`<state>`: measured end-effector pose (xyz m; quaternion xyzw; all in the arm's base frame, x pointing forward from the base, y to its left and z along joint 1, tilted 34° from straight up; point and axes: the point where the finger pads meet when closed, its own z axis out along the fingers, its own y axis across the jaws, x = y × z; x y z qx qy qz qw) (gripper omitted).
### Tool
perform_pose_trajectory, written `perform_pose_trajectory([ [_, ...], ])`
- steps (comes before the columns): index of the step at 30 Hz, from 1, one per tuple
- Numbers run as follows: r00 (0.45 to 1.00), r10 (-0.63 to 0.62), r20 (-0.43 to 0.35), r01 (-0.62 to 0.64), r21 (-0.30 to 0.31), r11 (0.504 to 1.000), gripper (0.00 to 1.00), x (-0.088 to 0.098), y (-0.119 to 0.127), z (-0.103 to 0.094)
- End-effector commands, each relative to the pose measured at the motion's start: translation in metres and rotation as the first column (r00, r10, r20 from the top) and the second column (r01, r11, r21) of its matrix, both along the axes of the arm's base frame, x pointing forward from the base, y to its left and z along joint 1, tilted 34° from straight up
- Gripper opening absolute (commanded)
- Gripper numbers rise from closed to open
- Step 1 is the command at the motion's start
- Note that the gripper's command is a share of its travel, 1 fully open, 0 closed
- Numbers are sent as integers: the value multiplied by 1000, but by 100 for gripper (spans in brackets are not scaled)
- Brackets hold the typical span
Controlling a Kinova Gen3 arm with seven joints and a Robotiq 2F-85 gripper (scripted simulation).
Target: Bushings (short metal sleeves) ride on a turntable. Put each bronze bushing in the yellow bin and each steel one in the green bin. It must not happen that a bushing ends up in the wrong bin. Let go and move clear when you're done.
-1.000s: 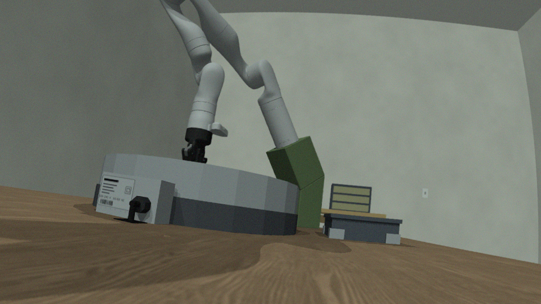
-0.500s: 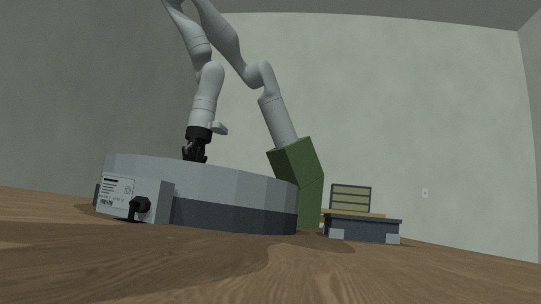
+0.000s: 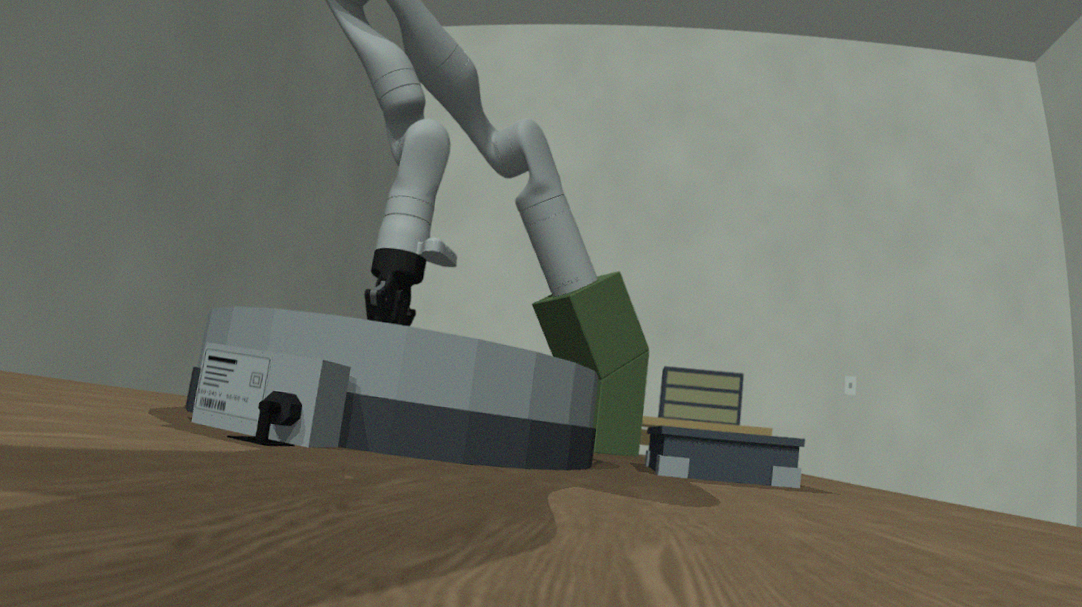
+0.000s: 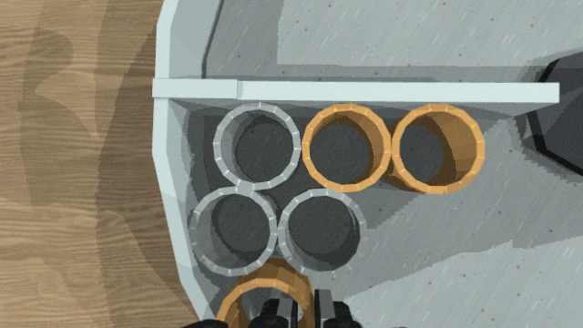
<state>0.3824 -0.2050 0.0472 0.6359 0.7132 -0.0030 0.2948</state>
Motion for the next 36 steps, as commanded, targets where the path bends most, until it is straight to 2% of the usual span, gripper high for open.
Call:
perform_pose_trajectory([
  [1, 1000, 1, 1, -1, 0, 1000, 0, 0, 1, 2],
  [36, 1000, 1, 1, -1, 0, 1000, 0, -4, 4, 9],
])
